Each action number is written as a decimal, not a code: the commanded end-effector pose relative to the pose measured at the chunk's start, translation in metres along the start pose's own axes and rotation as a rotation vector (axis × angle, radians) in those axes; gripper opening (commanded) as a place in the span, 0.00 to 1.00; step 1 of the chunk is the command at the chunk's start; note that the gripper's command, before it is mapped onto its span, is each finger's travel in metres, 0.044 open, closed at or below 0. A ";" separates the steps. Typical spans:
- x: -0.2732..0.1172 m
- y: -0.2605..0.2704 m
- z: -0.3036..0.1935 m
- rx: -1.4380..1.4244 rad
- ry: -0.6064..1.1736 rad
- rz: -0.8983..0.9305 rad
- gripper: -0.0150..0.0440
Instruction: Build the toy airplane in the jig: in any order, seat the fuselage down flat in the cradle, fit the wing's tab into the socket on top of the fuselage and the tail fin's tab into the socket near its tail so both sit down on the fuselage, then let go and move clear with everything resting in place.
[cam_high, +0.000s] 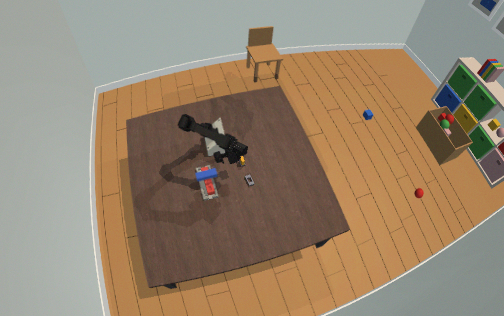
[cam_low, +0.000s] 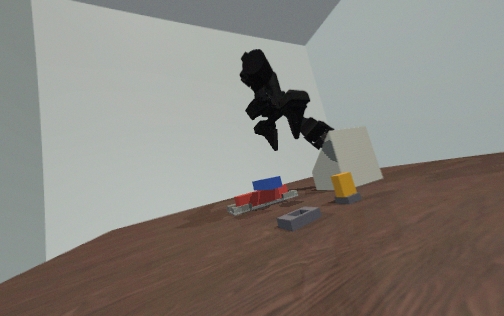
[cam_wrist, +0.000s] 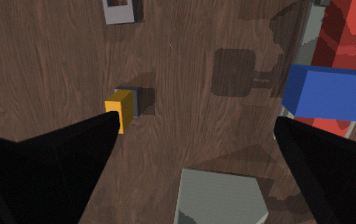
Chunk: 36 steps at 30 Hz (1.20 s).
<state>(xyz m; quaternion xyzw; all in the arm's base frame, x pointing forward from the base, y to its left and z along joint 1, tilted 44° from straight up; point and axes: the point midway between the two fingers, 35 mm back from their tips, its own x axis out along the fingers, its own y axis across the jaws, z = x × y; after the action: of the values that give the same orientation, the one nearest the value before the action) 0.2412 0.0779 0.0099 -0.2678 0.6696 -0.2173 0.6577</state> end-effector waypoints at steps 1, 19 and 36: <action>0.007 0.063 -0.028 0.005 0.011 -0.018 1.00; 0.070 0.091 -0.050 0.013 0.012 -0.042 1.00; 0.091 0.090 -0.050 0.013 0.012 -0.042 1.00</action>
<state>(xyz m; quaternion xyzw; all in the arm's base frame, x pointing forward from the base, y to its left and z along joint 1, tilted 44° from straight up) 0.1868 0.0911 -0.1111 -0.2726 0.6655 -0.2357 0.6537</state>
